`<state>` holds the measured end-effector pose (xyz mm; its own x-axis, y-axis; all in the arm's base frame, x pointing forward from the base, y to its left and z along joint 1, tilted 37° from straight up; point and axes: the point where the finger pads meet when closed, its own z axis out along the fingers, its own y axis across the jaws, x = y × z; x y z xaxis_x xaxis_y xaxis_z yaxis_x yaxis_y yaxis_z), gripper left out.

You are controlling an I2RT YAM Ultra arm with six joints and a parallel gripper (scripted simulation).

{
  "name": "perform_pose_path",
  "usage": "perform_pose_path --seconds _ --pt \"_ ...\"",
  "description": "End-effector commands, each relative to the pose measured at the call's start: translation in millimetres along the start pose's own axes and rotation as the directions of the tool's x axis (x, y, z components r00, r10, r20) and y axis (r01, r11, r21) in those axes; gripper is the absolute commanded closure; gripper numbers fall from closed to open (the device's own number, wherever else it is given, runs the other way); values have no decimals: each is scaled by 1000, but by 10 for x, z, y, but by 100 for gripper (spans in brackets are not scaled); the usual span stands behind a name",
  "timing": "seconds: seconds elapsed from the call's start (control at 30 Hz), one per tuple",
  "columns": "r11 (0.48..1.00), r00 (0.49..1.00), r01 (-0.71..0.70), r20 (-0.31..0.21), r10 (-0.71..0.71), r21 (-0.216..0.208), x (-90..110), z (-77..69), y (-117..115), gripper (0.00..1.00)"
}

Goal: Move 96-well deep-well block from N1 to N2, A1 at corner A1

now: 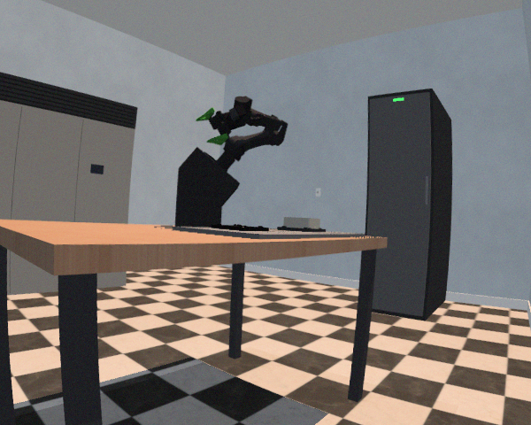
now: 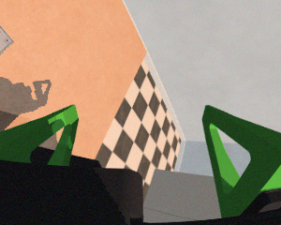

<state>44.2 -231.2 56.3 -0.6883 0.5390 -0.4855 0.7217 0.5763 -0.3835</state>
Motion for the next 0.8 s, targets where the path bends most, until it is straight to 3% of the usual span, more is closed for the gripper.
perform_pose_path --seconds 0.0,0.53,0.6,0.73,0.77 --pt "1000 1000 -2 6 2 6 -23 -7 -20 0" --pt "1000 1000 -2 6 2 6 -23 -7 -20 0" --pt "999 999 10 48 -8 -45 -107 -16 34 0" --pt "999 999 11 51 -8 -49 -242 -31 122 0" --pt "997 998 18 66 -13 -78 -278 -36 156 0"
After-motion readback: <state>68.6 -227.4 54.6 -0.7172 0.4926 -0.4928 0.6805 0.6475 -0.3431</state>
